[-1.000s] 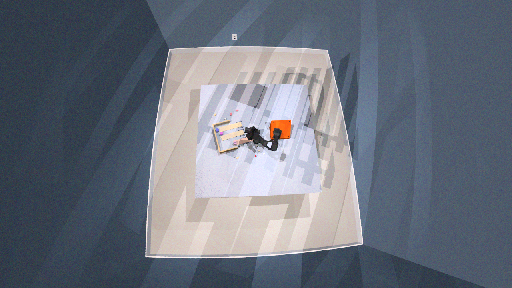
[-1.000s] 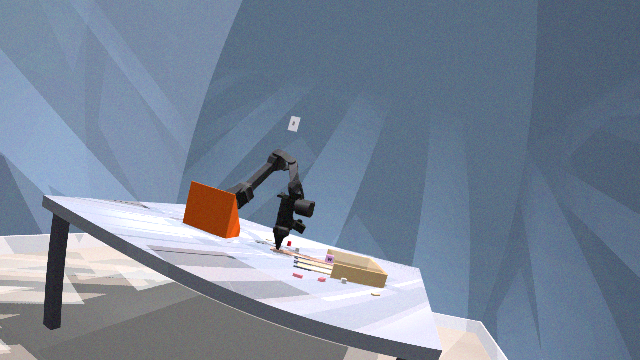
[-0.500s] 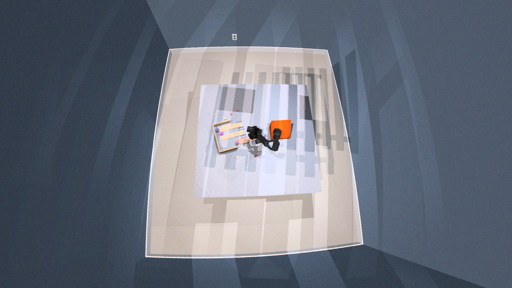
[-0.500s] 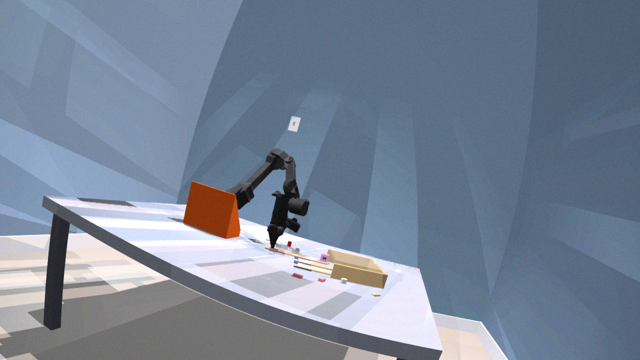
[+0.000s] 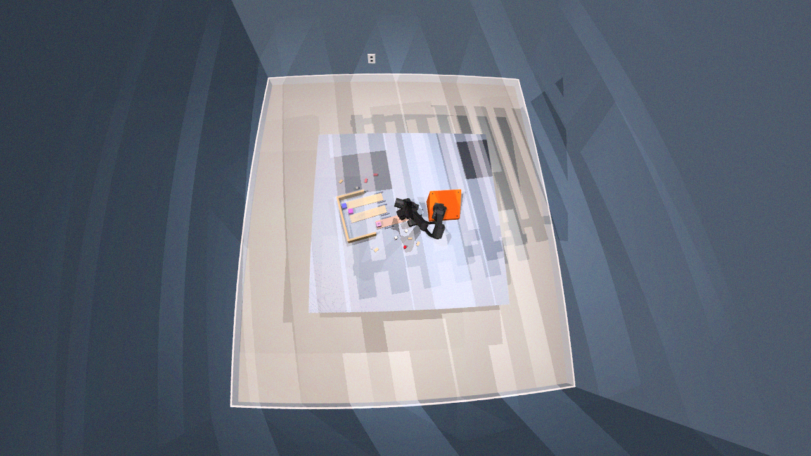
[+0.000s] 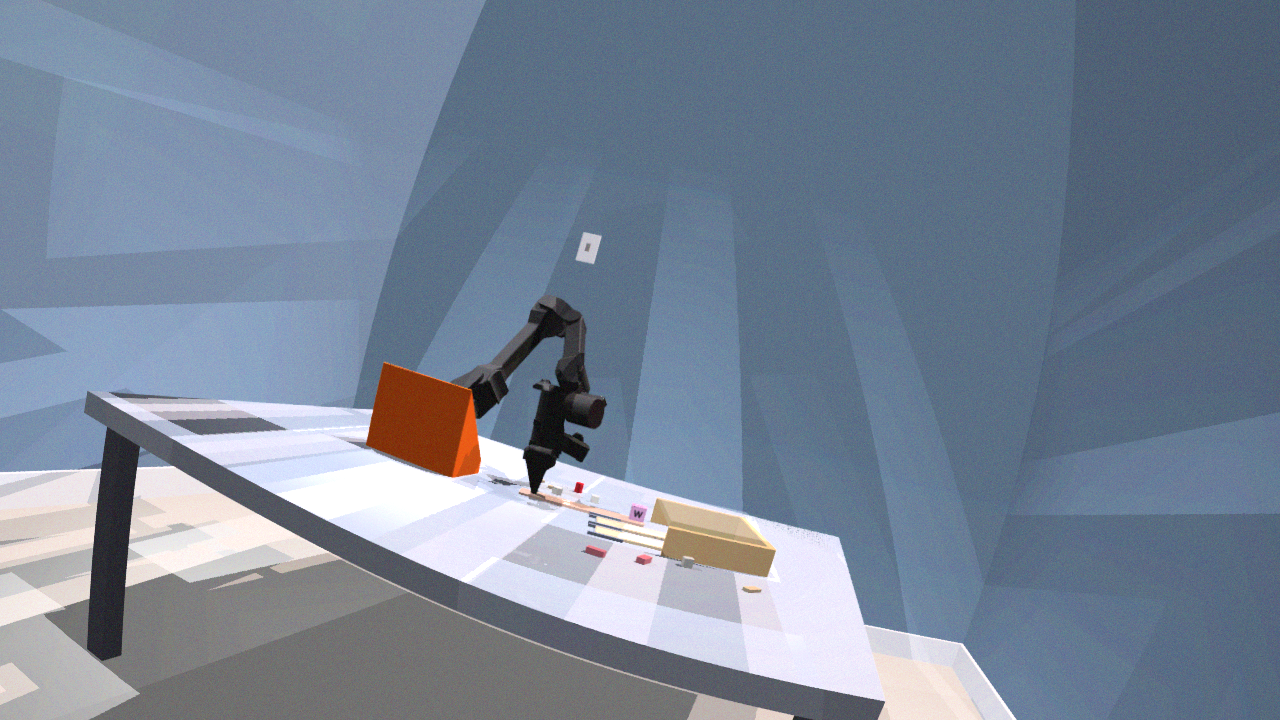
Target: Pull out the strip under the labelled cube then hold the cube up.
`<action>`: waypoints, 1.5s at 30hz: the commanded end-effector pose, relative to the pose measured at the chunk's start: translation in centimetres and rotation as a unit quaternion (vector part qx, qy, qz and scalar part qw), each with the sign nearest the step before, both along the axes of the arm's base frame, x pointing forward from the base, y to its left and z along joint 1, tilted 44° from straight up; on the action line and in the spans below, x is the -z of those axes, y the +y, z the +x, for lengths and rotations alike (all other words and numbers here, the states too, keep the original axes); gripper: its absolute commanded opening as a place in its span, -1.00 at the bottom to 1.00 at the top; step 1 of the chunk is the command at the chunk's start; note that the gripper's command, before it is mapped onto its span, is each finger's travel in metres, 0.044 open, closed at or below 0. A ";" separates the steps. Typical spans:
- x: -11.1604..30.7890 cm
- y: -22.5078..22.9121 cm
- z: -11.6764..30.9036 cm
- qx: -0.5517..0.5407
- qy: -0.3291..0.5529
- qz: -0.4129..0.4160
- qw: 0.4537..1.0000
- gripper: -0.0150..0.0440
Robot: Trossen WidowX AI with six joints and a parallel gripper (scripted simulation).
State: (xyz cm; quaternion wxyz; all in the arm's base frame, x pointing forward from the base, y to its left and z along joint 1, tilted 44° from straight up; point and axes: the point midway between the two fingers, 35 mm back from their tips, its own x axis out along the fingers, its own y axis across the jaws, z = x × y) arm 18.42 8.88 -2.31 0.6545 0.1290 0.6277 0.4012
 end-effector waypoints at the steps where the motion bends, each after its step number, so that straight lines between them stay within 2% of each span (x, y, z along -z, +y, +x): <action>1: 0.4 -0.1 -1.4 -0.007 0.011 -0.003 1.000 -0.49; 40: 0.6 -0.4 -2.2 -0.007 0.012 -0.003 1.000 -0.49; 45: -2.1 -2.9 -0.7 -0.006 0.010 -0.004 1.000 -0.49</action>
